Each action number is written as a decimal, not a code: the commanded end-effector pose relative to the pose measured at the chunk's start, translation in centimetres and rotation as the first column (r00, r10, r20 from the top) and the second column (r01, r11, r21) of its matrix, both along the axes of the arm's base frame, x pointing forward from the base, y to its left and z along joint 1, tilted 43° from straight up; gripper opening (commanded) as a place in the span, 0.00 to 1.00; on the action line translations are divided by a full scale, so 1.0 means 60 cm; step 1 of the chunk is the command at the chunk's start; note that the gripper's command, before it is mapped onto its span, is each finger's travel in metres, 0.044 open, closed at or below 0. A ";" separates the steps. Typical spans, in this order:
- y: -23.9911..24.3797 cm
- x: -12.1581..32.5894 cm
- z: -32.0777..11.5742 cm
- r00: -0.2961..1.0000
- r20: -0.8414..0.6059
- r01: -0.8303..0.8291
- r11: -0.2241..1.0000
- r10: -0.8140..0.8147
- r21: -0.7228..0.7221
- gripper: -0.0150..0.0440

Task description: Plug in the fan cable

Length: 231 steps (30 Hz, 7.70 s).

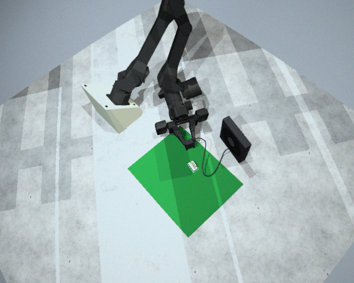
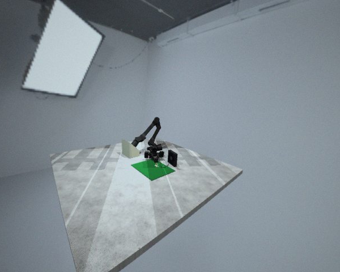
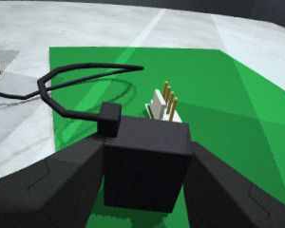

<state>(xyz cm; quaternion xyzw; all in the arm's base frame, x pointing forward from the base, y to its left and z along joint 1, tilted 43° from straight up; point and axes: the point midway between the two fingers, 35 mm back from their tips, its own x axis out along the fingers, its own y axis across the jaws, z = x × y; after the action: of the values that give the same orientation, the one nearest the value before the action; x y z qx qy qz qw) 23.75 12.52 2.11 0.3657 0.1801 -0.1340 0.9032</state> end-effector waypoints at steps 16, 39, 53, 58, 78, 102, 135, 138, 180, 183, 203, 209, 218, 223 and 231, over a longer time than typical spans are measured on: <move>0.000 0.000 0.000 1.000 0.000 0.000 1.000 0.000 0.000 0.30; 0.000 0.000 0.000 1.000 0.000 0.000 1.000 0.000 0.000 0.60; 0.007 -0.020 0.006 1.000 -0.024 0.006 1.000 -0.005 0.008 0.60; 0.010 -0.037 0.014 0.999 -0.037 0.010 1.000 -0.009 0.010 0.60; -0.003 -0.101 0.068 0.999 -0.039 0.015 1.000 -0.015 0.007 0.60; -0.050 -0.127 0.093 0.983 -0.183 0.007 0.989 -0.034 -0.147 0.60; -0.099 -0.141 0.043 0.656 -0.752 -0.230 0.935 -0.057 -0.270 0.60; -0.101 -0.143 0.041 0.612 -0.790 -0.256 0.935 -0.041 -0.247 0.60; -0.092 -0.139 0.073 0.158 -0.850 -0.434 0.809 0.503 0.398 0.60; -0.091 -0.135 0.079 0.152 -0.822 -0.439 0.782 0.550 0.442 0.60; -0.097 -0.089 0.132 0.214 -0.555 -0.507 0.577 0.804 0.640 0.60; -0.105 -0.072 0.151 0.257 -0.459 -0.543 0.520 0.851 0.659 0.60; -0.110 -0.064 0.151 0.296 -0.515 -0.394 0.594 0.804 0.701 0.87; -0.137 -0.021 0.163 0.389 -0.658 0.136 0.666 0.645 0.734 1.00; -0.189 0.043 0.173 0.276 -0.878 0.844 0.338 0.391 0.416 1.00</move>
<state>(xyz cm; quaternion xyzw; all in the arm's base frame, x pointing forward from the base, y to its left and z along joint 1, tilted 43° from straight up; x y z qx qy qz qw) 23.42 3.56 12.11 0.5632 0.7064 -0.1544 0.3999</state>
